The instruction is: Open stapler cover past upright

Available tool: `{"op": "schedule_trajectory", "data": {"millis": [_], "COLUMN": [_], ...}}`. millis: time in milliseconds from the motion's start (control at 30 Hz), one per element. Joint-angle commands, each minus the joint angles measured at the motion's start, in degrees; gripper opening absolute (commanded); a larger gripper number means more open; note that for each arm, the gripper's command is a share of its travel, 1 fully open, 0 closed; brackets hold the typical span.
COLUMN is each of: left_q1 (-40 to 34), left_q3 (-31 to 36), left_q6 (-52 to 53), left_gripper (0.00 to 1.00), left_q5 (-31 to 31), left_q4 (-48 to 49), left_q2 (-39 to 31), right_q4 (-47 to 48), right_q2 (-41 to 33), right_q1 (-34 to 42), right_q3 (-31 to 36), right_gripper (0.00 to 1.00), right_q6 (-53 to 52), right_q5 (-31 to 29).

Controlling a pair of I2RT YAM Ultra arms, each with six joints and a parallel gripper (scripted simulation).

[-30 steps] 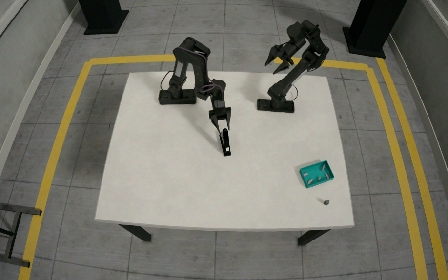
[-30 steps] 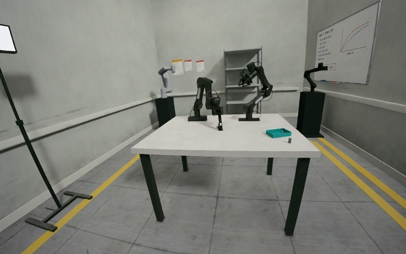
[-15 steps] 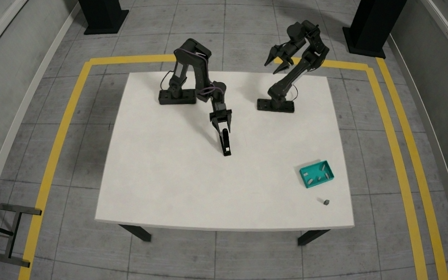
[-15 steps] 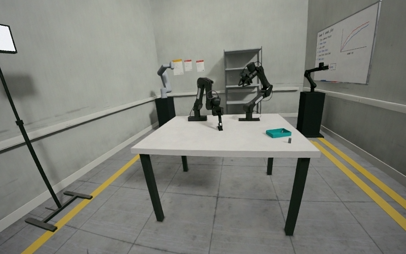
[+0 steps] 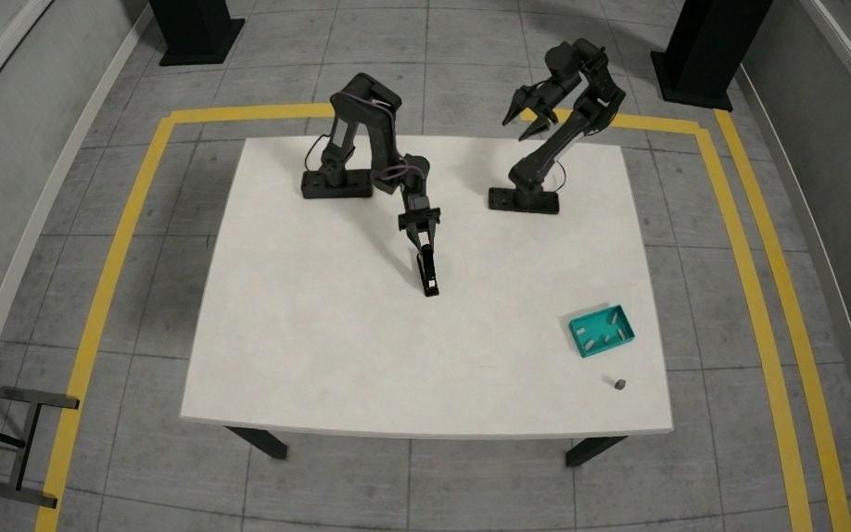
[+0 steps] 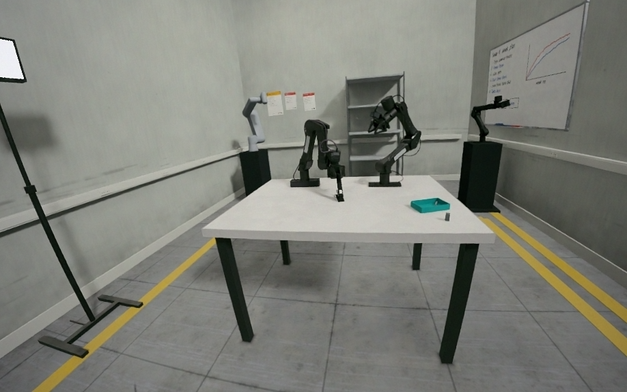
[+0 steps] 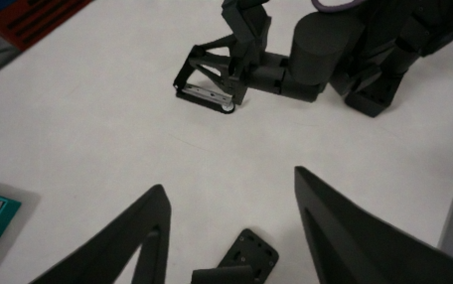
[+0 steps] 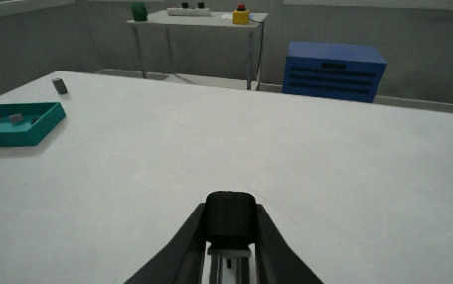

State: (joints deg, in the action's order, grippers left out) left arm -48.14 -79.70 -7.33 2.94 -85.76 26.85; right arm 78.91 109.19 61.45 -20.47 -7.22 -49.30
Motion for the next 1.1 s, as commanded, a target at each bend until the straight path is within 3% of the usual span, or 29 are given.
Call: {"op": "schedule_trajectory", "data": {"millis": [0,200,233,267,333,400,533,1067], "left_q1": [-0.3,-0.3,-0.3,-0.3,-0.3,-0.3,-0.3,-0.3], "left_q3": [-1.5,-1.5,-1.5,-1.5,-1.5,-1.5,-1.5,-1.5], "left_q6": [-0.3,-0.3,-0.3,-0.3,-0.3,-0.3,-0.3,-0.3], "left_gripper": [0.55,0.55,0.55,0.55,0.55,0.55,0.55,0.55], "left_q5": [-0.3,-0.3,-0.3,-0.3,-0.3,-0.3,-0.3,-0.3], "left_q4": [0.0,0.0,0.0,0.0,0.0,0.0,0.0,0.0], "left_q2": [0.2,0.2,0.2,0.2,0.2,0.2,0.2,0.2], "right_q4": [0.5,0.5,0.5,0.5,0.7,-0.9,-3.6,-35.2], "right_q2": [-0.3,-0.3,-0.3,-0.3,-0.6,-1.2,-2.7,-15.7], "right_q1": [-0.2,-0.2,-0.2,-0.2,0.0,-0.2,-0.8,-4.8], "right_q3": [-0.6,-0.6,-0.6,-0.6,-1.0,-1.1,-1.4,-8.1], "right_gripper": [0.24,0.16,0.05,0.00,0.00,0.17,0.17,0.17], "right_q6": [0.0,0.0,0.0,0.0,0.0,-0.2,-1.3,-9.1], "right_q5": [-0.4,-0.5,-0.5,-0.5,-0.8,-0.2,0.7,6.9]}}
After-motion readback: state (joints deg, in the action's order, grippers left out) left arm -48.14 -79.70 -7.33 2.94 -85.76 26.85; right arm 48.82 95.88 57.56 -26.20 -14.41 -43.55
